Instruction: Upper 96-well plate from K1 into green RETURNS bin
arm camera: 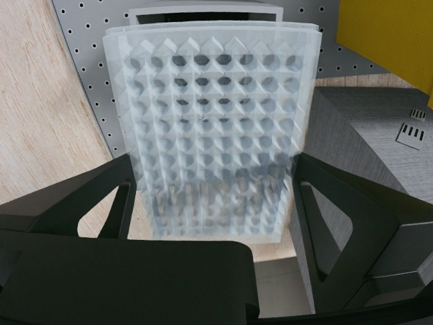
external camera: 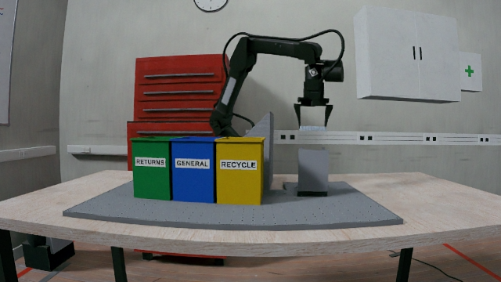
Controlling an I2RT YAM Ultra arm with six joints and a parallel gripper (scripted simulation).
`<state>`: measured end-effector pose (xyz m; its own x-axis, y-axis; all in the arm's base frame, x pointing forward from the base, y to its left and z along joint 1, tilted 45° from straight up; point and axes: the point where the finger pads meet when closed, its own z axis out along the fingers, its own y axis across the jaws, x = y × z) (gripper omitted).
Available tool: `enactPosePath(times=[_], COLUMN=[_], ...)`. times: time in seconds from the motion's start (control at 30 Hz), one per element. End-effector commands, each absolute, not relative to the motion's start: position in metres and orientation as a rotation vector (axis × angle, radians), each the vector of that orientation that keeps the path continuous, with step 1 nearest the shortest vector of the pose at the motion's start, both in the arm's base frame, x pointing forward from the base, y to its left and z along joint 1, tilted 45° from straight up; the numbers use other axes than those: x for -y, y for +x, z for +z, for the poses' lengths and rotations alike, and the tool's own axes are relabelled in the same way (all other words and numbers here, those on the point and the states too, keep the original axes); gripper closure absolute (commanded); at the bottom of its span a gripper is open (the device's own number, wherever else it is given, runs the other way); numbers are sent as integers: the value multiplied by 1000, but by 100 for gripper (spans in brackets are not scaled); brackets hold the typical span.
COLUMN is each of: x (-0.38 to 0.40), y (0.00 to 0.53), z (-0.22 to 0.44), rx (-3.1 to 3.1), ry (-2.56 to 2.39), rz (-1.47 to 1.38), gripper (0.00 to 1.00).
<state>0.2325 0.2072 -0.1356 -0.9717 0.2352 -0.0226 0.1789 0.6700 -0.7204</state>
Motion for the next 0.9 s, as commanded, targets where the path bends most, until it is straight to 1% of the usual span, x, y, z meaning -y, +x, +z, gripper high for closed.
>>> enactPosePath(times=[0.0,0.37,0.43,0.73,0.87], x=[-232,-232,-218,-192,-192], y=[240,240,236,243,240], z=[-118,-118,-118,-99,-95], rx=[2884,2884,2855,2848,2857], ry=[-351,-351,-220,-238,-210], rz=[1131,1131,1149,1141,1145], gripper=[100,100,100,100,100])
